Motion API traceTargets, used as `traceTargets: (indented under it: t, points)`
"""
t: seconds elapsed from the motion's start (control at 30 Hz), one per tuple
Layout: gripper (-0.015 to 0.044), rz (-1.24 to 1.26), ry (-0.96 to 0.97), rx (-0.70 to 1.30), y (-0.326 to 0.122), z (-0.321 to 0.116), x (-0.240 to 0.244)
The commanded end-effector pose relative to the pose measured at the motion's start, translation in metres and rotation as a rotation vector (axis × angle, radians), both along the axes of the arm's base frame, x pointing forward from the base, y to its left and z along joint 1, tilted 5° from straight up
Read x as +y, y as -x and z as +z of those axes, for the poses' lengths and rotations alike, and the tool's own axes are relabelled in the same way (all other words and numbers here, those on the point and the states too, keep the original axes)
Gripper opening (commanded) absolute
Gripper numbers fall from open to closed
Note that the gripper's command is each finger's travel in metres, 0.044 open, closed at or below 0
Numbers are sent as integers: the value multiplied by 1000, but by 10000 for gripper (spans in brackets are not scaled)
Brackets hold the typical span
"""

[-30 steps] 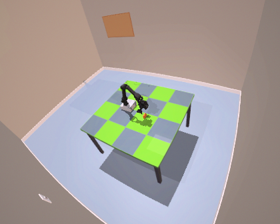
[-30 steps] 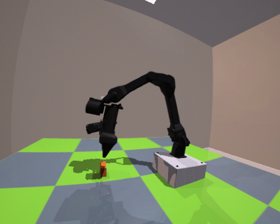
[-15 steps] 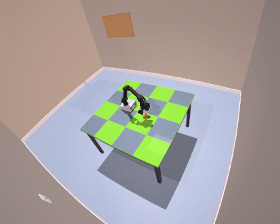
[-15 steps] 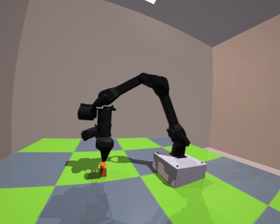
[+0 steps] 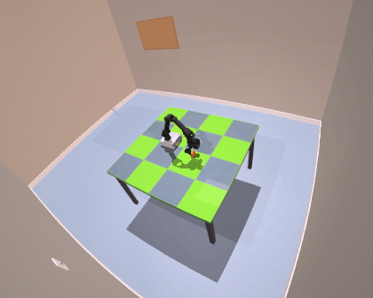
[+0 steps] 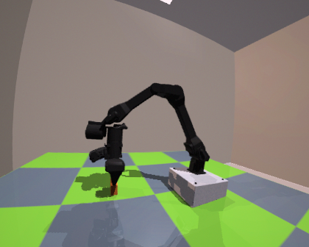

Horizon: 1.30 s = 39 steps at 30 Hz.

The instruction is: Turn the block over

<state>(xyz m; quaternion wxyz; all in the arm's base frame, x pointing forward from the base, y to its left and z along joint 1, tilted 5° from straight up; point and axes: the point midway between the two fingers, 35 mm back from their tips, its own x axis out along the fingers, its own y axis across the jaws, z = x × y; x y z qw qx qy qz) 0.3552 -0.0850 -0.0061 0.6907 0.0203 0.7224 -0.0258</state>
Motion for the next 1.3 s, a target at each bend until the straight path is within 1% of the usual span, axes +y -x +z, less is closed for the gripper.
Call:
traceTargets:
  t: [0.0,0.47,0.67,1.27]
  points:
    - [440,-3,5,6,2,-8,-1]
    - [440,-2,5,6,3,-27,-1]
    - [282,-2,5,6,3,-27,-1]
    - [163,-2,5,6,3,-27,-1]
